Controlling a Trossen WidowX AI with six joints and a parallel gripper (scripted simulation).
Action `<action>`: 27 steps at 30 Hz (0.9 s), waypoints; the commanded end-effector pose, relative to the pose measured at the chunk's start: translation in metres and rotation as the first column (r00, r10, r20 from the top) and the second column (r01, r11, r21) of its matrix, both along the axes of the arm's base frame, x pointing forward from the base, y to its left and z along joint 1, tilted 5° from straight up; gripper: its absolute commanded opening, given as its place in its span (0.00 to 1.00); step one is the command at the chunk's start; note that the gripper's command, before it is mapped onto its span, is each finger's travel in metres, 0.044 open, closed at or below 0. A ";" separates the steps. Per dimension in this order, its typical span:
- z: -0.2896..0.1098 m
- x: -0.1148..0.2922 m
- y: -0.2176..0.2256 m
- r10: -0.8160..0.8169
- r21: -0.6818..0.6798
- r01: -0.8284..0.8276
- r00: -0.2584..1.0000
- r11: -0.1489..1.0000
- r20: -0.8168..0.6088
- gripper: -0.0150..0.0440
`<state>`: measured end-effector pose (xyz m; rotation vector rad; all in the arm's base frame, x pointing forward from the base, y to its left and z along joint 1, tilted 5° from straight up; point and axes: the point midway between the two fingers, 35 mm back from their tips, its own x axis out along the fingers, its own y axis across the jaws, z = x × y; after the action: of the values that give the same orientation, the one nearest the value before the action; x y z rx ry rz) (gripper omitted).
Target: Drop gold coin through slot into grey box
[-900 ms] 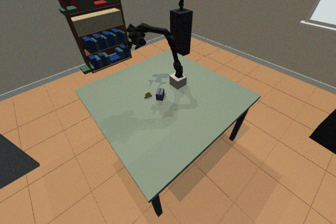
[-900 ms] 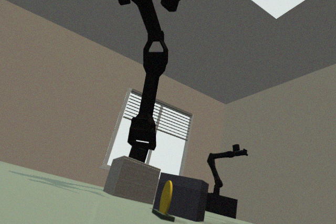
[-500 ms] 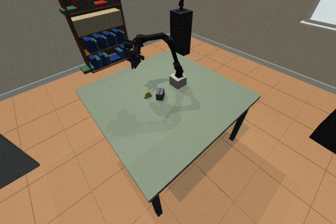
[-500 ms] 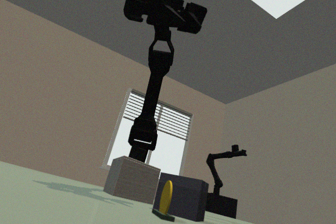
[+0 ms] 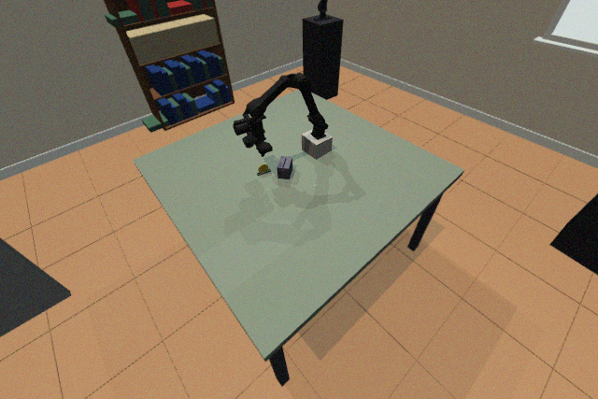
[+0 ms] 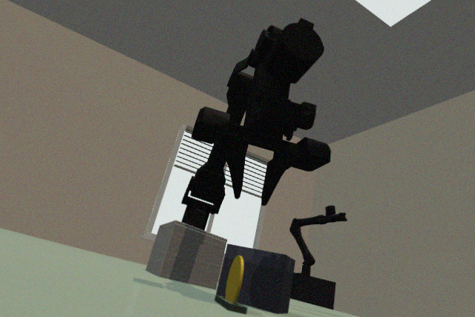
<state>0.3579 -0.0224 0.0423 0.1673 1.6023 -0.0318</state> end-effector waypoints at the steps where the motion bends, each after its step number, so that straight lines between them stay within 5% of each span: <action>1: -0.002 -0.002 -0.005 -0.020 -0.033 0.020 1.000 0.999 -0.006 0.53; 7: -0.037 -0.002 0.000 -0.020 -0.033 0.020 1.000 0.999 -0.006 0.53; 27: -0.065 -0.001 0.003 -0.020 -0.033 0.020 1.000 0.999 -0.006 0.53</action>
<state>0.3601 -0.0192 -0.0138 0.1560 1.5900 -0.0668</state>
